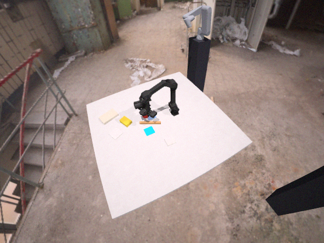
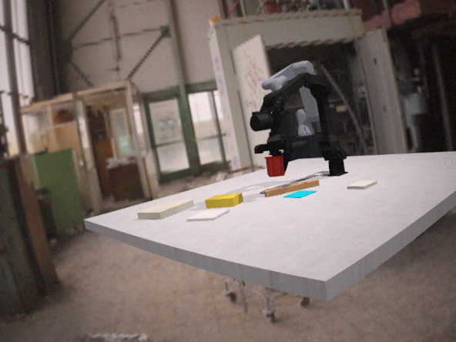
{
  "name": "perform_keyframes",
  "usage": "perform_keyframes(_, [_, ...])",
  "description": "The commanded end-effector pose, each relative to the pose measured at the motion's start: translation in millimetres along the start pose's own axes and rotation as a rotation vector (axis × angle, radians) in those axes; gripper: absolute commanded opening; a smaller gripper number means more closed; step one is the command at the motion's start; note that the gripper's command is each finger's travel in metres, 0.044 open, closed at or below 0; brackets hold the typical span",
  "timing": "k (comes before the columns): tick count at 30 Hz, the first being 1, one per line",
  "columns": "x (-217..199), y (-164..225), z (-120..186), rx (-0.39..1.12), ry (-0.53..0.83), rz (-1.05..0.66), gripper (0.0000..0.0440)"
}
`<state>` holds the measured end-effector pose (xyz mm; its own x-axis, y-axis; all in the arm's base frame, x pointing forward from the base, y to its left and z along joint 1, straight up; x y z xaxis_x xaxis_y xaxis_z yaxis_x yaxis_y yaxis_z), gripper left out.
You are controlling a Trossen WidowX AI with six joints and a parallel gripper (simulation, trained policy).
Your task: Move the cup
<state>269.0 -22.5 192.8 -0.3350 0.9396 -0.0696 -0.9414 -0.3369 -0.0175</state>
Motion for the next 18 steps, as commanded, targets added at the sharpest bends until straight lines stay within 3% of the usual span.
perform_keyframes(1, [5, -8, 4, -0.024, 0.002, 0.010, 0.0000])
perform_keyframes(18, [46, -43, 5, -0.107, 0.014, 0.093, 0.0000])
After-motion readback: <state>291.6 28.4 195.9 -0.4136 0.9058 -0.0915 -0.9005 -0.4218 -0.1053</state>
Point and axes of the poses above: the point midway between the two fingers, 35 mm back from their tips, its own z axis back along the fingers, its own x axis across the jaws, y = z × x, the point moved 8 cm from there along z, back along the fingers, and after that the axes turned 6 degrees about -z, right-handed, at the moved point
